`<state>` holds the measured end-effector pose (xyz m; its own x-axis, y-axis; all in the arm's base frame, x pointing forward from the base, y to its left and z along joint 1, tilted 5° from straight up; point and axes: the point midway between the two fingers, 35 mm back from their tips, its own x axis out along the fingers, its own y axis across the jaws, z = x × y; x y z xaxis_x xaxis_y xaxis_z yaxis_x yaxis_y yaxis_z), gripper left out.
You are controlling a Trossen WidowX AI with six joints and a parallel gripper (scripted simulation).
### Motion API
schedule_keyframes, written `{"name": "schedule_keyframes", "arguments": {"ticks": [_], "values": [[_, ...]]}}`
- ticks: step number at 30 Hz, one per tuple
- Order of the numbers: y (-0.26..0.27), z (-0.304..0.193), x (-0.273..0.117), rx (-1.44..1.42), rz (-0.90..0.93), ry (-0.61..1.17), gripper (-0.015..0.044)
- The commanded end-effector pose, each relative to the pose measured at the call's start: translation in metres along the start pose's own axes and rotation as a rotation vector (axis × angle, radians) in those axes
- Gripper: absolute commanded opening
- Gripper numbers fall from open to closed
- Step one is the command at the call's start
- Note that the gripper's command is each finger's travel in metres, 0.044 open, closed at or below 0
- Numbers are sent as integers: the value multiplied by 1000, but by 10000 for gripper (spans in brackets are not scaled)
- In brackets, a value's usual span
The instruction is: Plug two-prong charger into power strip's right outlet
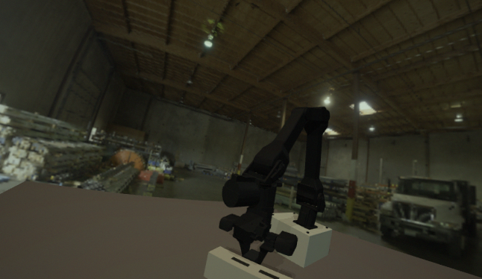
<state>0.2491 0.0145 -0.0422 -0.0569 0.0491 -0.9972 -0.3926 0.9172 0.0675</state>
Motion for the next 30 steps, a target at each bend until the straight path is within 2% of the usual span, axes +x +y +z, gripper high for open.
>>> {"name": "schedule_keyframes", "arguments": {"ticks": [1,30], "values": [[1,2,-1,4,5,-2,0],[1,6,-1,4,5,-2,0]]}}
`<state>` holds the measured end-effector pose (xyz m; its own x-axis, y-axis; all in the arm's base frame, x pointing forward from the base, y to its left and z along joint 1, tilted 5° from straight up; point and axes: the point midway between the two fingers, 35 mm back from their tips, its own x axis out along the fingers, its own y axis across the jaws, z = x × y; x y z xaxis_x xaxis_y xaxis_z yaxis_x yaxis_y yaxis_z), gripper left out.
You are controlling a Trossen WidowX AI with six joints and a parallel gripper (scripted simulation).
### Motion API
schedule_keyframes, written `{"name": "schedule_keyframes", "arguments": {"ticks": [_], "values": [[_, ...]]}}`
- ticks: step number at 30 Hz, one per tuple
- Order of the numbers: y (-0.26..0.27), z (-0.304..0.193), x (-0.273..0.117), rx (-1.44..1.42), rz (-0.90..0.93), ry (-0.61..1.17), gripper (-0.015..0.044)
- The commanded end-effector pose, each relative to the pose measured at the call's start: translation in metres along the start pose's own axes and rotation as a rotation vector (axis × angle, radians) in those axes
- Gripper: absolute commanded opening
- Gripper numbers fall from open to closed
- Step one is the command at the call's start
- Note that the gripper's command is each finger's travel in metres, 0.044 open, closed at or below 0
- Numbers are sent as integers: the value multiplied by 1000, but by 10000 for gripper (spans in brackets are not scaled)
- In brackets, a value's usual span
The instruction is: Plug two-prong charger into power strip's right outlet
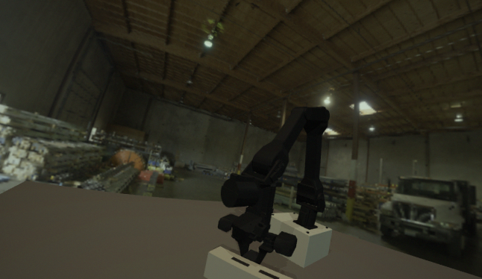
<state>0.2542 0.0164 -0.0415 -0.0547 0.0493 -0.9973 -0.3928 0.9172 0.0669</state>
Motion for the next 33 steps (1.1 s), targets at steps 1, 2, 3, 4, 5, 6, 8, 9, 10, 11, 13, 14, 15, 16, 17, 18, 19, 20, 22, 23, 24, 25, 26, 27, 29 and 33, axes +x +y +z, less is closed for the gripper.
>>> {"name": "schedule_keyframes", "arguments": {"ticks": [1,2,3,4,5,6,8,9,10,11,13,14,15,16,17,18,19,20,22,23,24,25,26,27,29,33], "values": [[1,0,0,4,5,0,0],[1,0,0,4,5,0,0],[1,0,0,4,5,0,0],[1,0,0,4,5,0,0],[1,0,0,4,5,0,0],[1,0,0,4,5,0,0],[1,0,0,4,5,0,0],[1,0,0,4,5,0,0],[1,0,0,4,5,0,0],[1,0,0,4,5,0,0],[1,0,0,4,5,0,0],[1,1,0,4,5,0,0],[1,1,0,4,5,0,0],[1,1,0,4,5,0,0],[1,1,0,4,5,0,0],[1,2,0,4,5,0,0],[1,2,0,4,5,0,0],[1,3,0,4,5,0,0],[1,2,0,4,5,0,0],[1,2,0,4,5,0,0],[1,2,0,4,5,0,0],[1,2,0,4,5,0,0],[1,2,0,4,5,0,0],[1,2,0,4,5,0,0],[1,3,0,4,5,0,0],[1,4,0,4,5,0,0]]}}
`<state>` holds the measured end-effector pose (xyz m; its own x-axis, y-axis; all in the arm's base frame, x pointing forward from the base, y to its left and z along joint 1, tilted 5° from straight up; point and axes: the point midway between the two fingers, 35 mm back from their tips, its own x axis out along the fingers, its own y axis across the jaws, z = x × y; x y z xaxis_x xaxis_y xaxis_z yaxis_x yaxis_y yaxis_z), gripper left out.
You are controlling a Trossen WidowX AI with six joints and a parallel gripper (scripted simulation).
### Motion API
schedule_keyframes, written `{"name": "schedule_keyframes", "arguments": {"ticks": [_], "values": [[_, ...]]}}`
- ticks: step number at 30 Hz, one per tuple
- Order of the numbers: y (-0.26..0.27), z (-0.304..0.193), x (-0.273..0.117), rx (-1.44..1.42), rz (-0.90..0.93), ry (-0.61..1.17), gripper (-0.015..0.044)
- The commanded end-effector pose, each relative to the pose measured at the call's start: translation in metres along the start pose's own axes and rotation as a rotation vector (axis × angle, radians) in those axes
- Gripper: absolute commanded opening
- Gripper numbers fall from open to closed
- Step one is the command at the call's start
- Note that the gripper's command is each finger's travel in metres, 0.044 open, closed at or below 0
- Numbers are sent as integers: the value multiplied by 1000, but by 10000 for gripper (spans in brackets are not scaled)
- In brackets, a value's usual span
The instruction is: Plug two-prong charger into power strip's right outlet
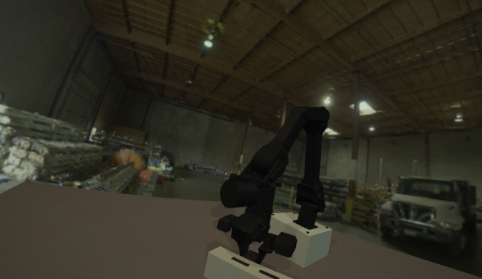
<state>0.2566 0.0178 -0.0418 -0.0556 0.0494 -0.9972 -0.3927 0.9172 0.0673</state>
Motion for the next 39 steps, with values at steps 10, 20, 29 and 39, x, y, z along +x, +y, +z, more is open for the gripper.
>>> {"name": "schedule_keyframes", "arguments": {"ticks": [10,20,29,39], "values": [[0,5,-1,4,5,-1,0],[0,8,-1,4,5,-2,0],[0,10,-2,4,5,-2,0],[0,13,-2,4,5,-2,0]]}}
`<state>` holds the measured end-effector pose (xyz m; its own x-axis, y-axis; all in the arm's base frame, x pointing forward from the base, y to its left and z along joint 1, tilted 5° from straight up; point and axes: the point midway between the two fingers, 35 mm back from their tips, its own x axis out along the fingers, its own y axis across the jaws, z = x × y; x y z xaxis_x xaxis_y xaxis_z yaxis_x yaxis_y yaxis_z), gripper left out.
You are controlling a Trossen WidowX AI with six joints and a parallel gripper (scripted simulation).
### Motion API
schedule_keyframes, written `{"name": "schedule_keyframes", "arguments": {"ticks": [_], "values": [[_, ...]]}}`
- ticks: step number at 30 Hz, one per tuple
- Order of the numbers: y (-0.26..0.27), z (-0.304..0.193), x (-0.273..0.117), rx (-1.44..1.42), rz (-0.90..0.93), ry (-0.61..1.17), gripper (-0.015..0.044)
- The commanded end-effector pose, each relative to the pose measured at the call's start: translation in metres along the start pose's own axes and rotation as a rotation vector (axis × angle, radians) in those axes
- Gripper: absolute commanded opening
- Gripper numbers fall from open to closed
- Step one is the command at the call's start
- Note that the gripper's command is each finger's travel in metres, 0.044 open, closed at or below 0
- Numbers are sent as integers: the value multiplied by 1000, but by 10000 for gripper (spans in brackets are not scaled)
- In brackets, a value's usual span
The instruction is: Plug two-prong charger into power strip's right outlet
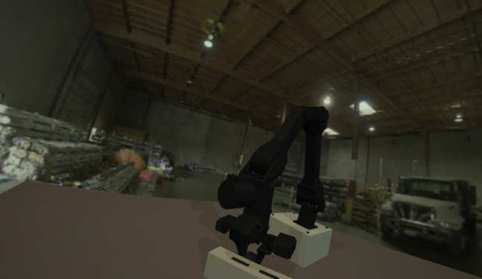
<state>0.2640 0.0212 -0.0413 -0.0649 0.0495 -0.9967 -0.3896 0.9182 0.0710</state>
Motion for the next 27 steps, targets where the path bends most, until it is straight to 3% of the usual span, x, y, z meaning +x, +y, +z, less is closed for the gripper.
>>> {"name": "schedule_keyframes", "arguments": {"ticks": [1,27], "values": [[0,5,-1,1,1,-11,0],[0,15,-2,1,1,-12,0]]}}
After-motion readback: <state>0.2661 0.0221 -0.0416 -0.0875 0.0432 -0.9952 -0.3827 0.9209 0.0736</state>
